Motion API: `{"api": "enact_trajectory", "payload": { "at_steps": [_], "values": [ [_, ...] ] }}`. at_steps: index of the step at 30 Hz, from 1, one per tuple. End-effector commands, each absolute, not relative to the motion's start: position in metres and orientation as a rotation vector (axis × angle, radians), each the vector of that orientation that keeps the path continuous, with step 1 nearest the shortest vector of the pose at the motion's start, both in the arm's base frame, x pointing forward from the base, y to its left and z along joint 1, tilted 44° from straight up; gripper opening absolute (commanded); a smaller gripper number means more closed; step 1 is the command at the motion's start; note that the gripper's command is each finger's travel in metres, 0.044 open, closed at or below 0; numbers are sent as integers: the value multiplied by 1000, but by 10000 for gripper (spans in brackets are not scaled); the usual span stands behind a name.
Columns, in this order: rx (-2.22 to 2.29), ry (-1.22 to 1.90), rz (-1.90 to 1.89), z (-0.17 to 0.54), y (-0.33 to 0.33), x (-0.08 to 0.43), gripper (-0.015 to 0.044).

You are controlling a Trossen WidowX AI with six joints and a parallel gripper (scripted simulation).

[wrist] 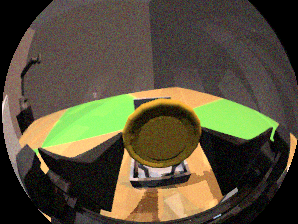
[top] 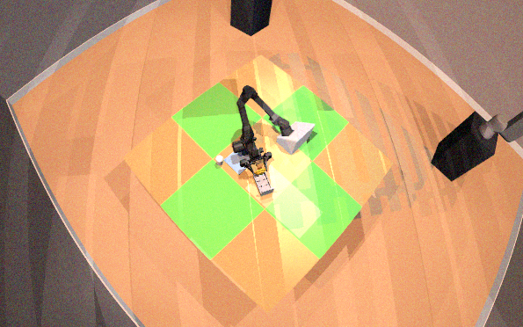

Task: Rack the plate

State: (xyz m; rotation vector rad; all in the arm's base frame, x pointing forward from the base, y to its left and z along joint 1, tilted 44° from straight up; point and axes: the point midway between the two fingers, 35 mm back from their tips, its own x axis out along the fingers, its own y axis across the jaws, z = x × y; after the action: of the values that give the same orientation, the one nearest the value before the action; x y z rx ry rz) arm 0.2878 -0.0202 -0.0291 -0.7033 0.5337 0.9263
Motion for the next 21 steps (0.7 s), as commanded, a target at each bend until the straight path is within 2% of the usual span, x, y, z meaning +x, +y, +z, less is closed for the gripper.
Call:
{"api": "enact_trajectory", "payload": {
  "at_steps": [1,16,21],
  "values": [
    [-699,536,928,-31,-18,288,0],
    [-707,531,926,-42,-7,295,0],
    [-711,530,922,-58,-21,293,0]
  ]
}}
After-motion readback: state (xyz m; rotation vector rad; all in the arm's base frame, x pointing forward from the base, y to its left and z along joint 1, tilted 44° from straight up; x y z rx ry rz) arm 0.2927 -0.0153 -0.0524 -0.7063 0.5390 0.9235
